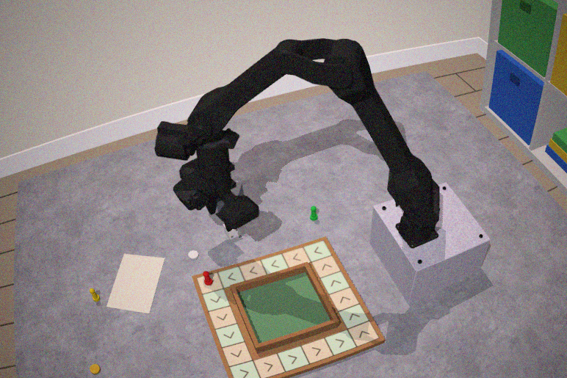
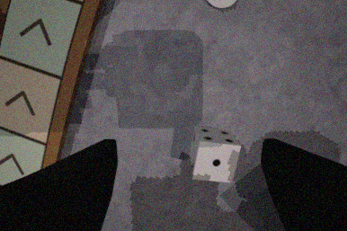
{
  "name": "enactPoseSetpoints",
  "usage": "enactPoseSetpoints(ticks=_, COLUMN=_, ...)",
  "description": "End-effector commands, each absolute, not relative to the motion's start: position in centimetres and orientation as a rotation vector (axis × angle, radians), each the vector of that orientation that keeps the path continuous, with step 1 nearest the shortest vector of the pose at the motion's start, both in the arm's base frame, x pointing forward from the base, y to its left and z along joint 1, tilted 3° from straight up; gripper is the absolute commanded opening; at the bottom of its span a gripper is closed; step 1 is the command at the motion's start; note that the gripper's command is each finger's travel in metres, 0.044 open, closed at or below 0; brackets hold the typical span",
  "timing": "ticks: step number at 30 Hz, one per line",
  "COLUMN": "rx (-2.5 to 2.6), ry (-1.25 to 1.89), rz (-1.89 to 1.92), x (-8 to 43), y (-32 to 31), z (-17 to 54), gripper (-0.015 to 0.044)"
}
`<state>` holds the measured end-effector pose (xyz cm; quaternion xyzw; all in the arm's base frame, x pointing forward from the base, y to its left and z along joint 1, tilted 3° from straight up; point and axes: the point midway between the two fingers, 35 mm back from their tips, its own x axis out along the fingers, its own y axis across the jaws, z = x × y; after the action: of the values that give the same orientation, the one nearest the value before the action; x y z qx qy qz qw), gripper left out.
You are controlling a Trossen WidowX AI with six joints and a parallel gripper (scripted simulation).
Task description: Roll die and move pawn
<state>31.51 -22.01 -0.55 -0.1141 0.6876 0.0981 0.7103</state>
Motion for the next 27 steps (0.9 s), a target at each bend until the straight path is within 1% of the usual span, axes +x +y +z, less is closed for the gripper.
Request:
enactPoseSetpoints(ticks=1, rx=-0.120, ry=1.588, rz=0.126, x=29.1, y=-24.9, z=-1.2, gripper=0.0275)
enactPoseSetpoints(ticks=4, rx=-0.120, ry=1.588, rz=0.126, x=29.1, y=-24.9, z=-1.2, gripper=0.0275)
enactPoseSetpoints(ticks=12, rx=-0.120, ry=1.588, rz=0.126, x=29.1, y=-25.0, z=-4.0, gripper=0.0275)
enactPoseSetpoints(ticks=27, rx=-0.120, ry=1.588, rz=0.126, x=29.1, y=-25.1, z=-6.0, gripper=0.0275)
